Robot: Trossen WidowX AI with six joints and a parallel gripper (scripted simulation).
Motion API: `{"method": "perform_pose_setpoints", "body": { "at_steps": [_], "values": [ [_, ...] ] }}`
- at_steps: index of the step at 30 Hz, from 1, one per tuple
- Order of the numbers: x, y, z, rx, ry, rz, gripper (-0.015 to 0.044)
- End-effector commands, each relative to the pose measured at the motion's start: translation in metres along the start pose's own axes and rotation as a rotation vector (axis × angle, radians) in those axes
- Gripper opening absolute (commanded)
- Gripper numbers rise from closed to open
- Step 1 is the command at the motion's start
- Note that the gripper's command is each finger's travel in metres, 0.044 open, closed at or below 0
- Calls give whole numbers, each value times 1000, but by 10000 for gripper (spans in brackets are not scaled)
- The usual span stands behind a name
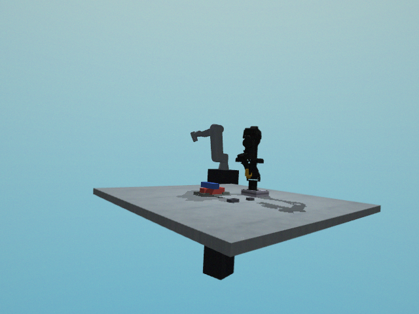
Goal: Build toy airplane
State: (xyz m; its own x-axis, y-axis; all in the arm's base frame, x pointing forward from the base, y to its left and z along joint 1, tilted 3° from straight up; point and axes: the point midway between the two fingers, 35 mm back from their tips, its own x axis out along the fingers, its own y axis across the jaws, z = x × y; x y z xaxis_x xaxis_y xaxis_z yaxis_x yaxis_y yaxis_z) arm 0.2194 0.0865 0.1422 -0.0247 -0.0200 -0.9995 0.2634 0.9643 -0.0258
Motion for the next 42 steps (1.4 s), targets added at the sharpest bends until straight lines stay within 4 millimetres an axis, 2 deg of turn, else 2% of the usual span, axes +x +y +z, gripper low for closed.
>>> {"method": "perform_pose_setpoints", "body": {
  "at_steps": [1, 22, 42],
  "values": [
    [1, -9, 6, -8, -5, 5, 0],
    [13, -71, 37, -31, -12, 2, 0],
    [25, -135, 47, -53, -14, -6, 0]
  ]
}}
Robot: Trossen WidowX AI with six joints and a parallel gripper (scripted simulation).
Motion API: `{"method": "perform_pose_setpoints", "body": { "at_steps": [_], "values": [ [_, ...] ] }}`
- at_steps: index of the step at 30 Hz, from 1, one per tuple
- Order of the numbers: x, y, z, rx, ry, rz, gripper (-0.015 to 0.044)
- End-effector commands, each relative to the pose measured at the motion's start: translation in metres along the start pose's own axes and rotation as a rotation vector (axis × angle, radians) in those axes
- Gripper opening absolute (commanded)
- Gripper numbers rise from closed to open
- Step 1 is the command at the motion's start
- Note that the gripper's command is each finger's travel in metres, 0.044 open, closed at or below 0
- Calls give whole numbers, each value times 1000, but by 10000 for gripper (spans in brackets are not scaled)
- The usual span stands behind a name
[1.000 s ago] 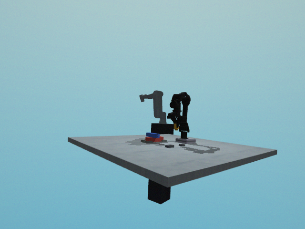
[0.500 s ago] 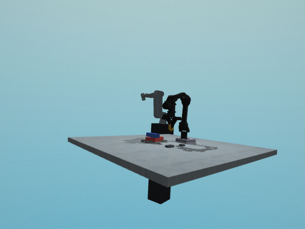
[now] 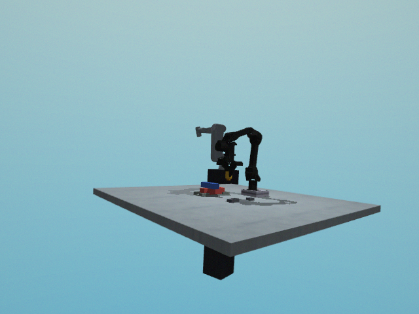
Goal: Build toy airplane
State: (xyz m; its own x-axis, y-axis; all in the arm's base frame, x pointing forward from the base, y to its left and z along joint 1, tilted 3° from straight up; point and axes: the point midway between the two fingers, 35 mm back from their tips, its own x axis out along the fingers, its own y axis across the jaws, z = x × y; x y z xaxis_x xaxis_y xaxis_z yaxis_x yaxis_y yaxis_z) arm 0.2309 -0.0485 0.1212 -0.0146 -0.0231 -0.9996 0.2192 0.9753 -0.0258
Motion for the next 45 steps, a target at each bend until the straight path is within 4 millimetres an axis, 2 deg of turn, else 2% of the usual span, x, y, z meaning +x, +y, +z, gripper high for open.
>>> {"method": "perform_pose_setpoints", "body": {
  "at_steps": [1, 17, 34, 37, 40, 45],
  "values": [
    [2, -12, 0, -9, -4, -6, 0],
    [11, -64, -9, -27, -1, -13, 0],
    [21, -115, -30, -46, 6, -22, 0],
    [22, -119, -33, -47, 6, -22, 0],
    [22, -119, -33, -47, 6, -22, 65],
    [22, -119, -33, -47, 6, -22, 65]
  ]
}}
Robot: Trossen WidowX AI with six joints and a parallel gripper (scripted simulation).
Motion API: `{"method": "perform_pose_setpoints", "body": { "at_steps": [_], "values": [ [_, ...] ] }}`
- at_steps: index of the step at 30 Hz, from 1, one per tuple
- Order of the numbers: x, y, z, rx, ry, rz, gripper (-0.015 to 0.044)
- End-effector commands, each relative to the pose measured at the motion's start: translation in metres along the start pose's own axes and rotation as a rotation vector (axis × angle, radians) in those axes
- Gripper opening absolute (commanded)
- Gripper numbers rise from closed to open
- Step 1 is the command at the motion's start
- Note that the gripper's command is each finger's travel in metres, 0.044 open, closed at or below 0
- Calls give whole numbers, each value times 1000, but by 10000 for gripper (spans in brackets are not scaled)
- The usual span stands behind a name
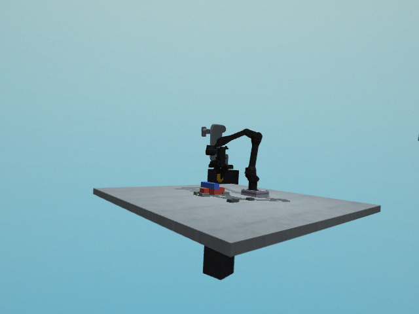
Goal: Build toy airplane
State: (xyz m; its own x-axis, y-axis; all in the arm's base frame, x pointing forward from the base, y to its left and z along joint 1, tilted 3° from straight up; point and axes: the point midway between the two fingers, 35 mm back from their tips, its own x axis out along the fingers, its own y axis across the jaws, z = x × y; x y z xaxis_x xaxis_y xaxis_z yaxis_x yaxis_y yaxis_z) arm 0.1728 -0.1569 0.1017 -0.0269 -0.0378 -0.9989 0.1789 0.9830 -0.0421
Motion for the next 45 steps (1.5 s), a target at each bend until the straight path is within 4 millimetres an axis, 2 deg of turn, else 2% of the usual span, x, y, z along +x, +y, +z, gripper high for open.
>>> {"method": "perform_pose_setpoints", "body": {
  "at_steps": [1, 13, 37, 45],
  "values": [
    [-1, -1, 0, -7, -3, -6, 65],
    [0, -2, 0, -7, -3, -6, 65],
    [38, -2, 0, -7, -2, -6, 65],
    [39, -2, 0, -7, -2, -6, 65]
  ]
}}
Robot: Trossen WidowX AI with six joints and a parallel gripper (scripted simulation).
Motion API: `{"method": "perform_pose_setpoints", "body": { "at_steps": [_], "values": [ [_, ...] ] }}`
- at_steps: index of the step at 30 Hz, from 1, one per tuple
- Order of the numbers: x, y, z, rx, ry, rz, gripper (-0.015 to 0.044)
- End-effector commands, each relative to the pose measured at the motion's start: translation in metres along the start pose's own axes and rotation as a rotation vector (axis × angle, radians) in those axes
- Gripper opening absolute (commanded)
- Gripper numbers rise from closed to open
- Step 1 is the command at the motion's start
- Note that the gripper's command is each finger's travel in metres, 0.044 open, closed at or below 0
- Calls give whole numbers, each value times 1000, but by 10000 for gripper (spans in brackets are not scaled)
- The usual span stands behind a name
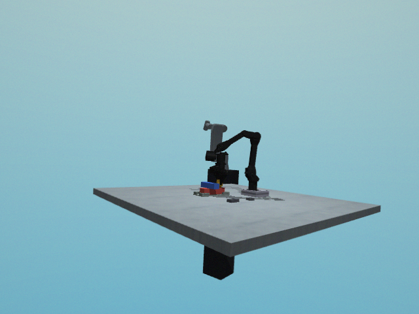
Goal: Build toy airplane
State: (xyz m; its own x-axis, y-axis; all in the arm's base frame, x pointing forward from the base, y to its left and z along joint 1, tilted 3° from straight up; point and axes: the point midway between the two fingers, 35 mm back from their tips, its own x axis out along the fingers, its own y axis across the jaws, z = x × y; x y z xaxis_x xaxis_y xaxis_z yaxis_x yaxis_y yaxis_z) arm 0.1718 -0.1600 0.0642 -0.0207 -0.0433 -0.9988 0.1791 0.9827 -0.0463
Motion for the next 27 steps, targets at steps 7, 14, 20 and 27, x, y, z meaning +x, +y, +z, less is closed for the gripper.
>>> {"method": "perform_pose_setpoints", "body": {
  "at_steps": [7, 14, 20, 27],
  "values": [
    [0, 0, 0, 0, 0, 0, 0],
    [0, 0, 0, 0, 0, 0, 105],
    [0, 0, 0, 0, 0, 0, 260],
    [-8, -1, 1, -1, 0, 0, 260]
  ]
}}
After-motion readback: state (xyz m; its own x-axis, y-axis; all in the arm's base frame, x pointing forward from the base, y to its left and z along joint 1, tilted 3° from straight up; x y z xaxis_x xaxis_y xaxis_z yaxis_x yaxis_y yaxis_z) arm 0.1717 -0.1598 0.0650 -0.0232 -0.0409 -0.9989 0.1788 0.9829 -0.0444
